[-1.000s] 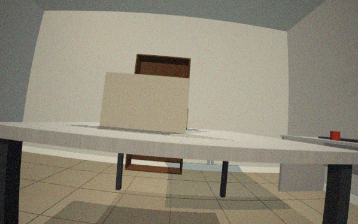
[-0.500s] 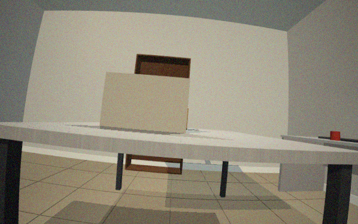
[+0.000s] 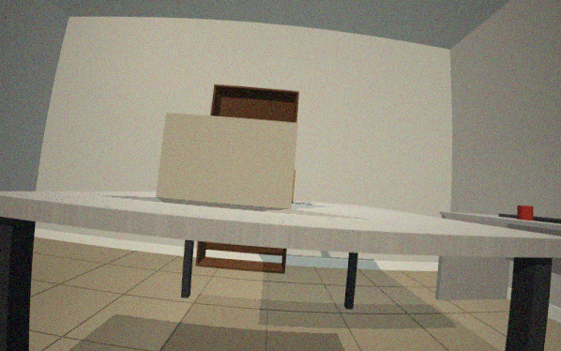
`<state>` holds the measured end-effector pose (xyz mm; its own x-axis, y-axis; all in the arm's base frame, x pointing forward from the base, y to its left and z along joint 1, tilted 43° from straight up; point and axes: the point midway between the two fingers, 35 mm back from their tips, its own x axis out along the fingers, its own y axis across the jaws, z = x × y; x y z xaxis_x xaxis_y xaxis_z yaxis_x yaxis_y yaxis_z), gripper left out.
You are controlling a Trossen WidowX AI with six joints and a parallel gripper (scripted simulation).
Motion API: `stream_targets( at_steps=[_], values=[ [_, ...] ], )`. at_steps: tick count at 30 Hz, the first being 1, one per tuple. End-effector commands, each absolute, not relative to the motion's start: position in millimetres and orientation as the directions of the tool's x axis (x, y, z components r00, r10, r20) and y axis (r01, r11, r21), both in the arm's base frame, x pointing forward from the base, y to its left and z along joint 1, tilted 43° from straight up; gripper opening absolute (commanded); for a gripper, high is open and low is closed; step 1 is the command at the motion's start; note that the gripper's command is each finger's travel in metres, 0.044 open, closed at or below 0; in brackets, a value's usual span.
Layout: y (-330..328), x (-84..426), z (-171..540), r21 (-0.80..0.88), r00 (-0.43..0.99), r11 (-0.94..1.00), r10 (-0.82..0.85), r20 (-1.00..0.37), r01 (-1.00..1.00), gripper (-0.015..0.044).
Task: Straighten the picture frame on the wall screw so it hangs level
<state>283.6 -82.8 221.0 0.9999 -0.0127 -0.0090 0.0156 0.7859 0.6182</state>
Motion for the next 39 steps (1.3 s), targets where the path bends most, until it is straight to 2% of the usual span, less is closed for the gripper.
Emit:
stream_targets(
  at_steps=[1,13,39],
  values=[
    [-83.3,284.9,220.0,0.619,1.000,0.785,-0.015,-0.011,0.018,0.0260],
    [-84.4,362.0,219.6,0.620,1.000,0.784,-0.015,-0.007,0.016,0.0260],
    [-84.9,379.8,220.2,0.620,1.000,0.784,-0.015,-0.006,0.015,0.0260]
  ],
)
